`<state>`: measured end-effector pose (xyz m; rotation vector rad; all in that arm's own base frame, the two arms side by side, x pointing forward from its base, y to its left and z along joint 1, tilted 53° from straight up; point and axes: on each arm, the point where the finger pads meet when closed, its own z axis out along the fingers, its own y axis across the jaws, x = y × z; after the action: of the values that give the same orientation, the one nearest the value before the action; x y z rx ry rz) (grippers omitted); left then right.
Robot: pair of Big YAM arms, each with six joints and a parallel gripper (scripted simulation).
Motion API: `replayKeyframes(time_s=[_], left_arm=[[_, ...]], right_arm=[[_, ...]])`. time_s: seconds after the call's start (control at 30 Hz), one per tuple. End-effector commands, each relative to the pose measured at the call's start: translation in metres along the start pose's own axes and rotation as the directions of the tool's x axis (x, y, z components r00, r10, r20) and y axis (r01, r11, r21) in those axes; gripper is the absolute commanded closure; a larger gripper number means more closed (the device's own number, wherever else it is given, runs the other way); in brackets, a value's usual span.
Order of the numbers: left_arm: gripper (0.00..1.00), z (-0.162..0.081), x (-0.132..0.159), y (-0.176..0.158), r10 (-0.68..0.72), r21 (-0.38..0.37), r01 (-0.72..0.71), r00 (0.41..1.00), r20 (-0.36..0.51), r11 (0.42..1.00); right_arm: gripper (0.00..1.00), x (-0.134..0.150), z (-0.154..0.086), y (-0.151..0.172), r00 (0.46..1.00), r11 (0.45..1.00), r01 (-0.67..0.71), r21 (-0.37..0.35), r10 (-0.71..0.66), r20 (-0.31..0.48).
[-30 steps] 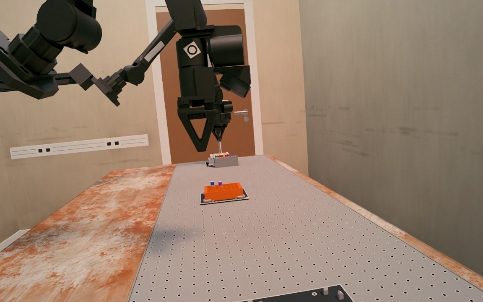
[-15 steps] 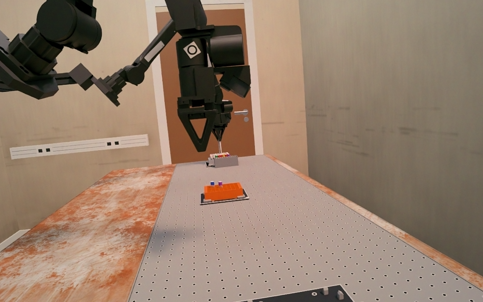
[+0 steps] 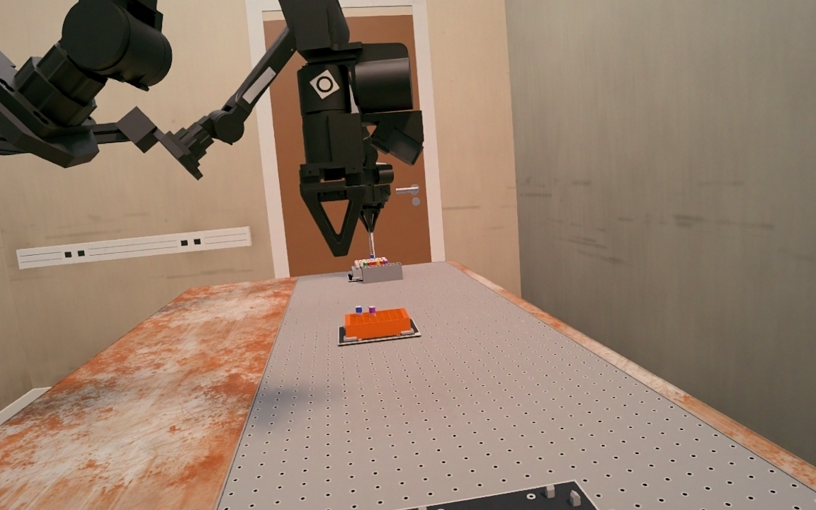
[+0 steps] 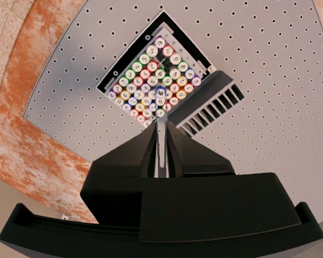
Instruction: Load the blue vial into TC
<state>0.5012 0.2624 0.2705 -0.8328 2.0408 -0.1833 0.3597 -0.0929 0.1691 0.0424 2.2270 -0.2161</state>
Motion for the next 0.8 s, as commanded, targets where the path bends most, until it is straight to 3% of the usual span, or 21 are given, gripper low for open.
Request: replayKeyframes(time_s=[0.0,0.77], left_arm=[[0.91,-0.019,-0.002,0.004,0.006,-0.012,-0.006,1.000,0.006,1.000],[0.91,-0.047,-0.001,-0.001,0.011,0.000,-0.011,1.000,0.005,1.000]], right_arm=[[0.00,-0.006,-0.002,-0.003,1.000,1.000,0.008,0.008,-0.008,0.011],[0.00,-0.006,-0.002,-0.003,1.000,1.000,0.008,0.008,-0.008,0.011]])
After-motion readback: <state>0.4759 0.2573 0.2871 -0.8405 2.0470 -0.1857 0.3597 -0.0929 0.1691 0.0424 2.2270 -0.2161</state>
